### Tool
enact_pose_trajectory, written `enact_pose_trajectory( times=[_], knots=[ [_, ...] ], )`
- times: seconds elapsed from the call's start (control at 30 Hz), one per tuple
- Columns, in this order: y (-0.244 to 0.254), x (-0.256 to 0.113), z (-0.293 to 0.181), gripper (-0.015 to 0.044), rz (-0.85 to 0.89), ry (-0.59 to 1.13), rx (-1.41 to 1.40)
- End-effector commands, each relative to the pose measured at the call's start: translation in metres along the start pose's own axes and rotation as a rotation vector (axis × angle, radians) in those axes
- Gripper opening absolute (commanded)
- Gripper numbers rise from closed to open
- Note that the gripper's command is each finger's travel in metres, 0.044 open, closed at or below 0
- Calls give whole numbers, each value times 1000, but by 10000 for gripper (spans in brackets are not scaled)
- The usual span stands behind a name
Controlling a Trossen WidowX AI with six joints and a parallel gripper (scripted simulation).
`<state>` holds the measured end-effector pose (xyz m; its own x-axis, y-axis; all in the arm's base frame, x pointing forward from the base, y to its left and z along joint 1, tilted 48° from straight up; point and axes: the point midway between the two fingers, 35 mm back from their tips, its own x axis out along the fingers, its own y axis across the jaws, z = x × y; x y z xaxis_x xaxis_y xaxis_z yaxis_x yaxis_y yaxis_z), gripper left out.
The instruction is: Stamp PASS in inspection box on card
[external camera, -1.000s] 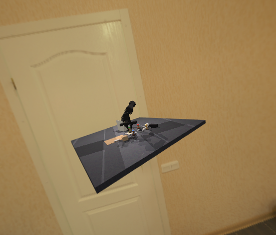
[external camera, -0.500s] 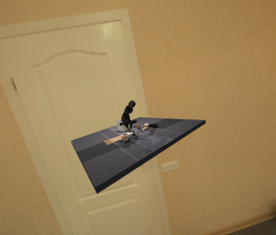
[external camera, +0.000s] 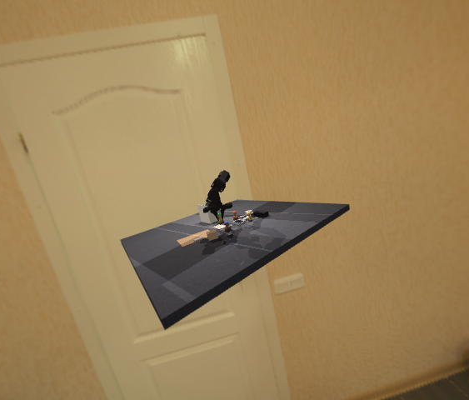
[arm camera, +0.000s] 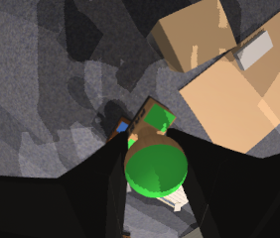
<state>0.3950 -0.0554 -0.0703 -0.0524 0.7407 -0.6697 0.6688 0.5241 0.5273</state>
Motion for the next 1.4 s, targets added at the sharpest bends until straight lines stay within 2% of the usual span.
enact_pose_trajectory(
  times=[0.0, 0.53, 1.07, 1.37],
  knots=[
    [9, -3, -8, 0, -3, -4, -6],
    [59, -7, -76, 0, -4, -5, -3],
    [89, -3, -151, 0, 1, 4, -3],
    [90, 0, -154, 0, 1, 5, -3]
  ],
)
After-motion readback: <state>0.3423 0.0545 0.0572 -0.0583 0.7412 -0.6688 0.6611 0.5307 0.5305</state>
